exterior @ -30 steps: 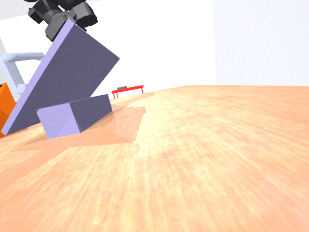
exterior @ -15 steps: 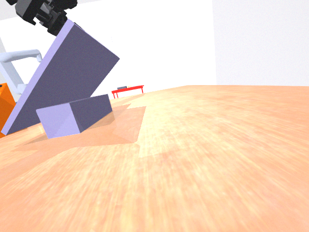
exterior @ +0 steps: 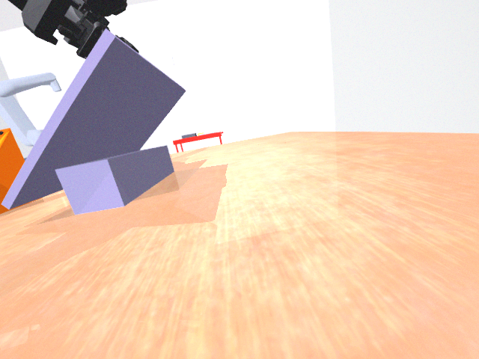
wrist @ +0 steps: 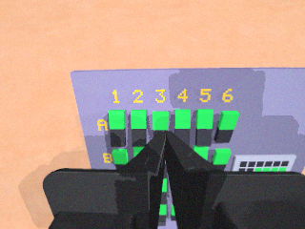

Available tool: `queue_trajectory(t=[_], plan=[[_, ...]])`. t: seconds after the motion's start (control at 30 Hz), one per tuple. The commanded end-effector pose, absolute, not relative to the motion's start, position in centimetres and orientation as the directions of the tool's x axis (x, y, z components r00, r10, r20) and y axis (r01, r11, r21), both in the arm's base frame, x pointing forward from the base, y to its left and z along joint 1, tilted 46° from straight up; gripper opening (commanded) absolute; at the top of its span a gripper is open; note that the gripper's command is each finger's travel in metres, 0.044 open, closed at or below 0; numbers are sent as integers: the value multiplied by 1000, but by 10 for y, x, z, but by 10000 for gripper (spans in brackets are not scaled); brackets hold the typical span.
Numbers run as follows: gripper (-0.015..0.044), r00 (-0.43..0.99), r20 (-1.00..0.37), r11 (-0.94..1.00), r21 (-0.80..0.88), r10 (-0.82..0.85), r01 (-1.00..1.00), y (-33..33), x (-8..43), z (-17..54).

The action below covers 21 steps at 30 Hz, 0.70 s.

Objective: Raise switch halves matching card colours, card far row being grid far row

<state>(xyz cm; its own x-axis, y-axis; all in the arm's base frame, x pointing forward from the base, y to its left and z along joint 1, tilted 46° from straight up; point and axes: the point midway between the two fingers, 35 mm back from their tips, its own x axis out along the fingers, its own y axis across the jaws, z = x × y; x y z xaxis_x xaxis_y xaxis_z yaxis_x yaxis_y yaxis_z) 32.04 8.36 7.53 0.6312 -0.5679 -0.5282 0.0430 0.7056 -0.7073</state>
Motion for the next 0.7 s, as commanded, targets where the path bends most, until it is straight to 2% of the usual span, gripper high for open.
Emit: queue_trajectory(t=[0.0, 0.67], plan=[[0, 628, -533, 701, -712, -567, 29, 83, 321, 71], [0, 628, -532, 701, -713, -568, 29, 69, 336, 59]])
